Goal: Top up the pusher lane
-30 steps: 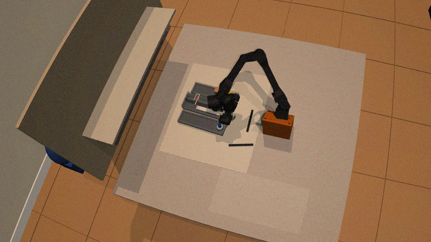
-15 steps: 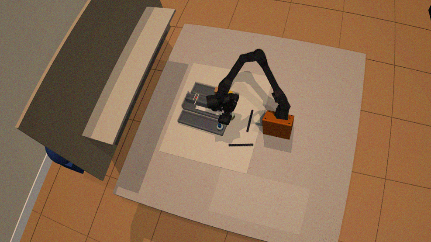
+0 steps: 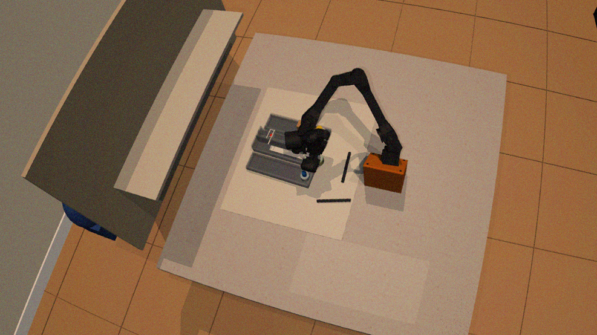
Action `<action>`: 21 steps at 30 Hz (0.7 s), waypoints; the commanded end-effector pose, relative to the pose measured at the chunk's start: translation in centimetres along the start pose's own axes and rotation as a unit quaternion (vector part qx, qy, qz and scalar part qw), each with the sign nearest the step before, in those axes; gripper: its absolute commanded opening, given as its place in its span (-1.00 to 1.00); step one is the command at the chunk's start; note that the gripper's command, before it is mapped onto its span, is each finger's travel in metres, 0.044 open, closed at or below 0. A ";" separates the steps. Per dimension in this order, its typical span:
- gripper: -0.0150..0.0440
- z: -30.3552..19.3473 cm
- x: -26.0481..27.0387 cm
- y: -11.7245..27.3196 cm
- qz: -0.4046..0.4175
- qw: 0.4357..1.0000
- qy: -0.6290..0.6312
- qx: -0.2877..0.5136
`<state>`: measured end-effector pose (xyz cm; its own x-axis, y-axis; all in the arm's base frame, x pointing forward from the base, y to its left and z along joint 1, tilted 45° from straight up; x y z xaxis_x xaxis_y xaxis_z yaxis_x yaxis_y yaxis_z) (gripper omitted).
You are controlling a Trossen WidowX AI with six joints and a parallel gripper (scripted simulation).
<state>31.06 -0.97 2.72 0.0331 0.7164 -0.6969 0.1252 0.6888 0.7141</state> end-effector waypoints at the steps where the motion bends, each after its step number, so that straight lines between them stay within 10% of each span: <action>1: -0.49 0.8 -0.3 0.2 -0.002 1.000 -0.007 -0.009; 21: -0.49 1.5 -0.5 0.2 -0.002 1.000 -0.007 -0.010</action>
<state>31.79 -1.15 2.83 0.0339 0.7178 -0.6955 0.1257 0.6873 0.7154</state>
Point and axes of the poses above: the point midway between the two fingers, 35 mm back from their tips, its own y axis back along the fingers, its own x axis across the jaws, z = x × y, the point moved 9 cm from there along y, back along the fingers, and after that the axes turned 10 degrees about y, right-handed, at the moved point
